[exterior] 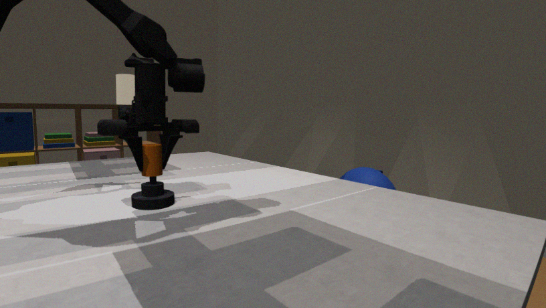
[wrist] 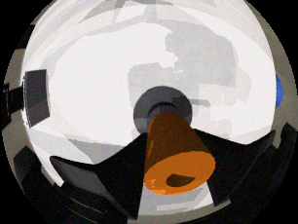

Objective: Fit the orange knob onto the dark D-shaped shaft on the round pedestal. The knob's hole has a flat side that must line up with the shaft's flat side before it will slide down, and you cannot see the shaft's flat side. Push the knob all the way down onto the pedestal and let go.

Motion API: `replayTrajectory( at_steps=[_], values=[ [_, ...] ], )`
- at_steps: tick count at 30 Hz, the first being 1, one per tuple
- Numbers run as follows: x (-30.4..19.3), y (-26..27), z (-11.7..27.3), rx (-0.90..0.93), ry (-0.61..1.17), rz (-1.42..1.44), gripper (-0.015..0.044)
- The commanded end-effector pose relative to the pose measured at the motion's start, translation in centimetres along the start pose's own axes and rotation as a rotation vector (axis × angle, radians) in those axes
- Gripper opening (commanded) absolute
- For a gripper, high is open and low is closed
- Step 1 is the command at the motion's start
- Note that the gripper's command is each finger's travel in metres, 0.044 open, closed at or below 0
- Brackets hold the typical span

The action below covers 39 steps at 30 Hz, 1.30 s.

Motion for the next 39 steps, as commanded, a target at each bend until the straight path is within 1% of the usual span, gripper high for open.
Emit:
replayTrajectory(
  at_steps=[1, 4, 10, 31, 39],
  values=[
    [-0.01, -0.09, 0.35, -0.002, 0.000, 0.004, 0.0000],
    [-0.01, -0.13, 0.39, -0.002, 0.000, 0.030, 0.0000],
    [-0.03, -0.08, 0.13, -0.002, 0.000, 0.213, 0.0000],
    [0.00, -0.03, -0.11, -0.002, 0.000, 0.213, 0.0000],
    [-0.01, -0.15, 0.40, -0.002, 0.000, 0.239, 0.0000]
  ],
)
Point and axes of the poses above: the point midway between the two fingers, 35 mm back from their tips, its own z axis back along the fingers, its own y axis across the jaws, x = y × z, the point moved 7 cm from there along z, back along the fingers, and after that the axes turned 12 degrees about -z, right-handed, at the moved point
